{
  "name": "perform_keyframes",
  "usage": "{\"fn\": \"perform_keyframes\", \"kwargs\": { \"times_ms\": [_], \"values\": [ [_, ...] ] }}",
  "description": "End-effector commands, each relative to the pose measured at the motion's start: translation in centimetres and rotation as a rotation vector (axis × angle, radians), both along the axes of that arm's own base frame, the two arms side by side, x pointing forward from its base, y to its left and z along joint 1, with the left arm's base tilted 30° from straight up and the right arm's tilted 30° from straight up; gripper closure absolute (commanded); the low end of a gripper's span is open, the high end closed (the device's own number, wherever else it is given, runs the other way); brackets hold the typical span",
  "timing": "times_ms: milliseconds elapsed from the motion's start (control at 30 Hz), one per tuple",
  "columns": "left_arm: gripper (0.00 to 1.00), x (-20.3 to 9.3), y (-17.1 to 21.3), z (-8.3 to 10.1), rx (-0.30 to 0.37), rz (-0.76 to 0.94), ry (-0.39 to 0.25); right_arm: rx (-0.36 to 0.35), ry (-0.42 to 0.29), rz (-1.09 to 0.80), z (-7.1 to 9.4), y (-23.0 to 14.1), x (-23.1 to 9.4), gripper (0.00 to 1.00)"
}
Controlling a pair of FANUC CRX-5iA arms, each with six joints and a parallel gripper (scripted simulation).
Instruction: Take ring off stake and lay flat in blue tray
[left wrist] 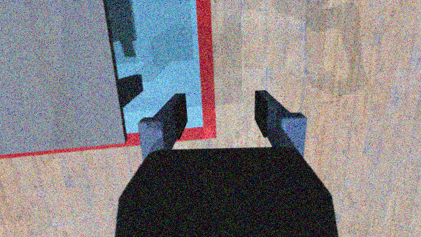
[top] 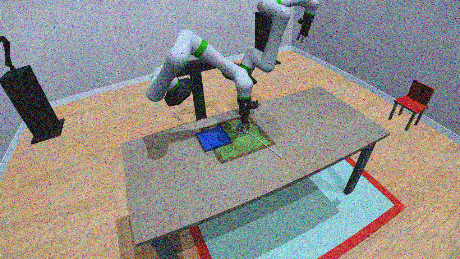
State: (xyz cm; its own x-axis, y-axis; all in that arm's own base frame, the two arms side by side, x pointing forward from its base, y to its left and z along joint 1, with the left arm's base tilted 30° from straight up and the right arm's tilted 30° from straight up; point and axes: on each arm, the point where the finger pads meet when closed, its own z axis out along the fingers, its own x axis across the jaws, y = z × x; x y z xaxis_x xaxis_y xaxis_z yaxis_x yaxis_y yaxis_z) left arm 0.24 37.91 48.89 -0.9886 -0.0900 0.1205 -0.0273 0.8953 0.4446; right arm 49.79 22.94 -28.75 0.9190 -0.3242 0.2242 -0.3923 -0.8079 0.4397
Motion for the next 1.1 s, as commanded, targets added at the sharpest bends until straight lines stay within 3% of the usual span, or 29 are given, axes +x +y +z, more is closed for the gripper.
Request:
{"fn": "perform_keyframes", "kwargs": {
  "times_ms": [0, 1067],
  "values": [
    [0.0, 0.03, -0.02, 0.1, 0.002, 0.0, 0.0, 0.002, -0.002, 0.001, 0.01, 0.09, 0.08, 1.0],
    [0.0, 0.03, -0.02, 0.1, 0.002, 0.0, 0.0, 0.002, -0.002, 0.001, -0.82, -0.38, 0.12, 1.0]
  ]
}}
